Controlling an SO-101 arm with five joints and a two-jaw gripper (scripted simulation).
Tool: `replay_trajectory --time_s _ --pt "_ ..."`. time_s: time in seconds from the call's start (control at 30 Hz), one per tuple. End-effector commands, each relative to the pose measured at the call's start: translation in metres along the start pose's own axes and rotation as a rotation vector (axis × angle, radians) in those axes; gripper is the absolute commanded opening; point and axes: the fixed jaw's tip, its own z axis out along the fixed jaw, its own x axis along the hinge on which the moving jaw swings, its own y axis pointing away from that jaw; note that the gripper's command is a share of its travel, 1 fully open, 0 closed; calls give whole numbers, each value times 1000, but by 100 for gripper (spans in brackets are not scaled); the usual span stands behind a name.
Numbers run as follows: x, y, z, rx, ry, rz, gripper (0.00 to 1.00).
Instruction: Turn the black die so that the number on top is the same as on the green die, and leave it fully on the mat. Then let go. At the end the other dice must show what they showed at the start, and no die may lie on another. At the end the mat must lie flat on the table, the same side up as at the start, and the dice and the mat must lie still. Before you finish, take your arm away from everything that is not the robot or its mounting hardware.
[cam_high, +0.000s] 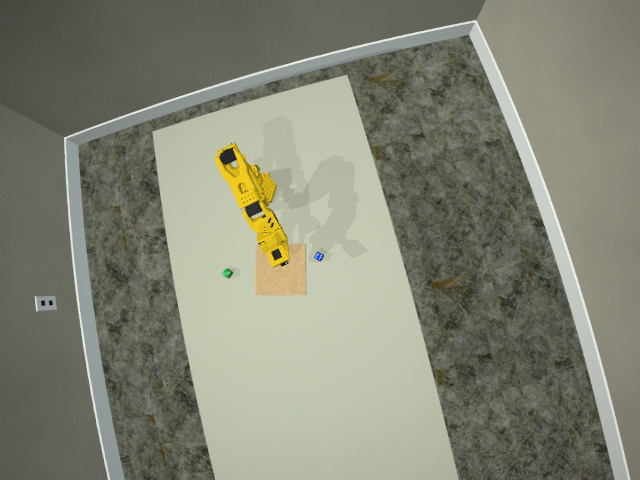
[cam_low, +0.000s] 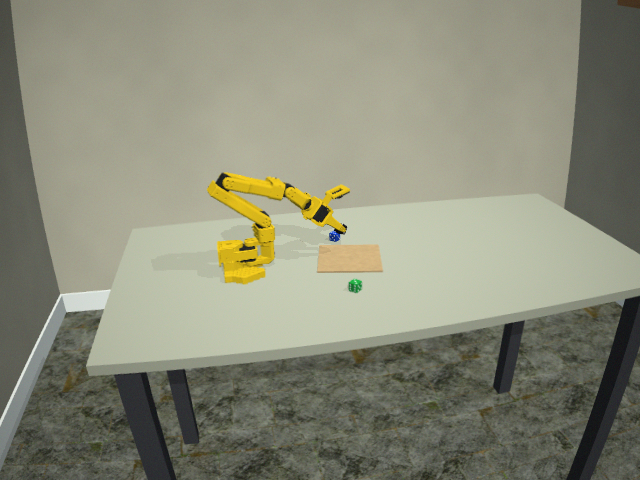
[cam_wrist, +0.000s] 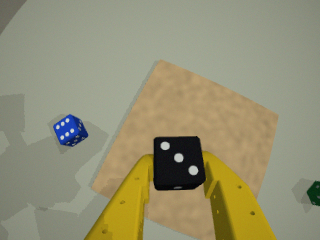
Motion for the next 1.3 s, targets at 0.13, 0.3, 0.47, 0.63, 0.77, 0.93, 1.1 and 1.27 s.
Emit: replay_trajectory --time_s 0.13,0.3,0.47,0.63,0.77,0.93,1.1,1.27 --pt "-18 -8 9 27 -129 30 0" --pt "-23 -15 15 52 -209 52 0" --pt "-26 -22 18 77 -285 72 0" --pt "-27 -25 19 89 -323 80 0" --pt "-28 -28 19 101 -358 88 0" --pt "-29 -30 18 108 -378 93 0" --pt "-29 -30 18 109 -381 93 0" --pt "-29 -30 18 109 -381 93 0"
